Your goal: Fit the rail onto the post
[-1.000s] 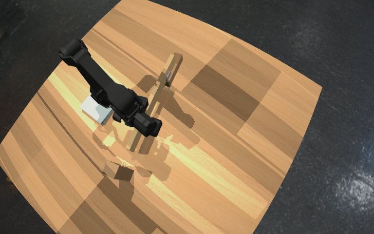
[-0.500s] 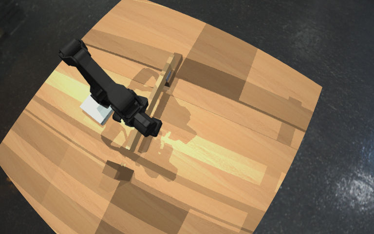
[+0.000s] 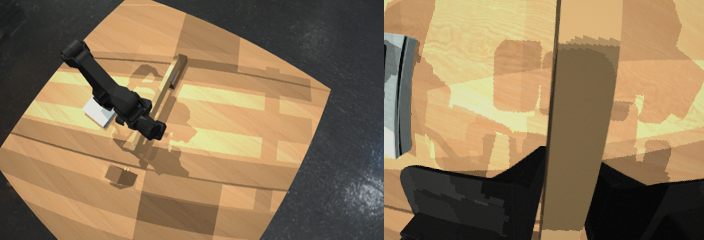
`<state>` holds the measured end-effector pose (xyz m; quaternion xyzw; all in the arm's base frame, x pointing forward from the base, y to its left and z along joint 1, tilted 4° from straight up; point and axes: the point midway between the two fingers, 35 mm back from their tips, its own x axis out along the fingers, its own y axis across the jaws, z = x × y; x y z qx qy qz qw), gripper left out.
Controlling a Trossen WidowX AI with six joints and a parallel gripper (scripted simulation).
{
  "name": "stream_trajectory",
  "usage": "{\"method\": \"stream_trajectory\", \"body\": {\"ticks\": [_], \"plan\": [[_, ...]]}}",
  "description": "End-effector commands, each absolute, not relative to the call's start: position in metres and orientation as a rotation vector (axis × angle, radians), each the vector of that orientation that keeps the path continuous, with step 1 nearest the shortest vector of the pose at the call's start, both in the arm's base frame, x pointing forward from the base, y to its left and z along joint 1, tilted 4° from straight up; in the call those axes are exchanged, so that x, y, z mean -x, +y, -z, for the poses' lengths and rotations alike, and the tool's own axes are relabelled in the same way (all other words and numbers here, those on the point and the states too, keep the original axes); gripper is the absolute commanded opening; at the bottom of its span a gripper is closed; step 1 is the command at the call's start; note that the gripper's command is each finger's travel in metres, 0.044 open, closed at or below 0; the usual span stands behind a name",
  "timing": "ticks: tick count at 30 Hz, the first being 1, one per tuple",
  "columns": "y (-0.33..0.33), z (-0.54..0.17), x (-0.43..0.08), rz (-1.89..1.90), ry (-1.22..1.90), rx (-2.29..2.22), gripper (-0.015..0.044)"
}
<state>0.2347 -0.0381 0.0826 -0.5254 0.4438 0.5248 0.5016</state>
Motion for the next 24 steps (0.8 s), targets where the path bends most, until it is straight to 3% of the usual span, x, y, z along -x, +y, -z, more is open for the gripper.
{"method": "stream_trajectory", "body": {"ticks": [1, 24], "plan": [[-0.0381, -0.0842, -0.2362, -1.264, 1.067, 1.275, 0.0000], [-0.0381, -0.0829, -0.2362, -1.264, 1.067, 1.275, 0.0000]]}}
